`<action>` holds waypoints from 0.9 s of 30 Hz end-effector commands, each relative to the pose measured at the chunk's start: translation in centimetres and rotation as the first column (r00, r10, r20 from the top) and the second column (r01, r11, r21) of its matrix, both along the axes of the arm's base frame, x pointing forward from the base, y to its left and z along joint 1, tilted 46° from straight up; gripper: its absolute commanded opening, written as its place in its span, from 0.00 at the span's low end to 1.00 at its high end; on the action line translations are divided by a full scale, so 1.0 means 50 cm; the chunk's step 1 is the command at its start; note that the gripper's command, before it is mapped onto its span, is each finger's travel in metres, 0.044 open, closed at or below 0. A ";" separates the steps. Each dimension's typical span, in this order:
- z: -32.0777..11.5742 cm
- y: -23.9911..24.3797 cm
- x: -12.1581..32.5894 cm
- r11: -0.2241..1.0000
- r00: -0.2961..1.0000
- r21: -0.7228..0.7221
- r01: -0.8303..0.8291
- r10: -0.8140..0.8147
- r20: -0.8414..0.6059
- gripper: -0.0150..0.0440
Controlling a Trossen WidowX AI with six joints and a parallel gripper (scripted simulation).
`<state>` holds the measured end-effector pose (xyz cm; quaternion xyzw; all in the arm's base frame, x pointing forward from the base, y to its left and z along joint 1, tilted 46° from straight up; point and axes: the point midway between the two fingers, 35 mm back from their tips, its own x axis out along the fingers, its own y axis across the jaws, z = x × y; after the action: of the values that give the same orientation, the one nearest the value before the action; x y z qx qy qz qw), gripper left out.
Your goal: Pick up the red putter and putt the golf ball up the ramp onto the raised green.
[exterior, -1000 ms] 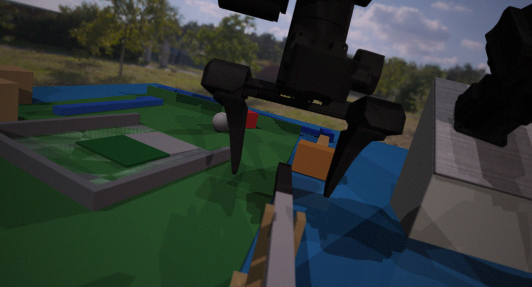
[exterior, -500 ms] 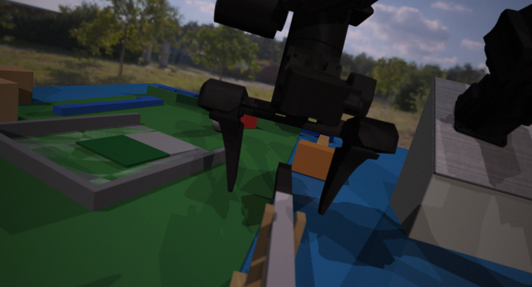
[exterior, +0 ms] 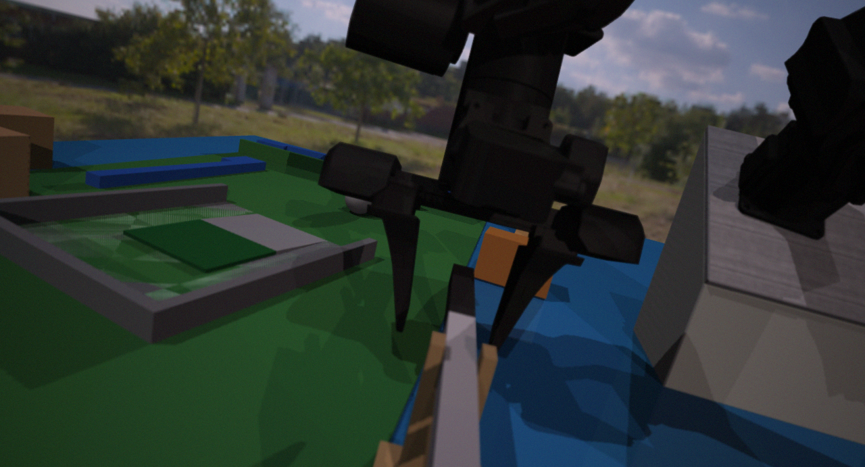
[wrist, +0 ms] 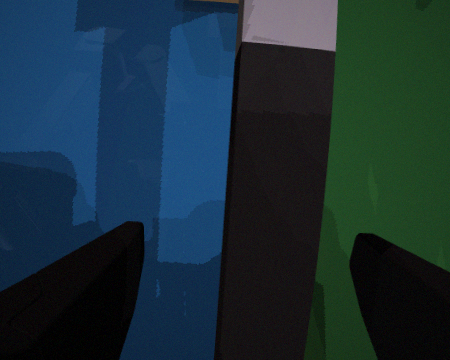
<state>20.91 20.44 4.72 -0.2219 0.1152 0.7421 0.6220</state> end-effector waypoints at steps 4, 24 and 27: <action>0.000 0.000 0.000 1.000 1.000 0.000 -0.001 0.001 0.000 0.42; 0.041 -0.059 0.018 1.000 1.000 -0.022 0.000 0.000 0.004 0.25; 0.056 -0.077 0.021 1.000 1.000 -0.024 0.000 0.000 0.004 0.25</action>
<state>21.75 17.27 6.64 -0.2318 0.1271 0.7401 0.6184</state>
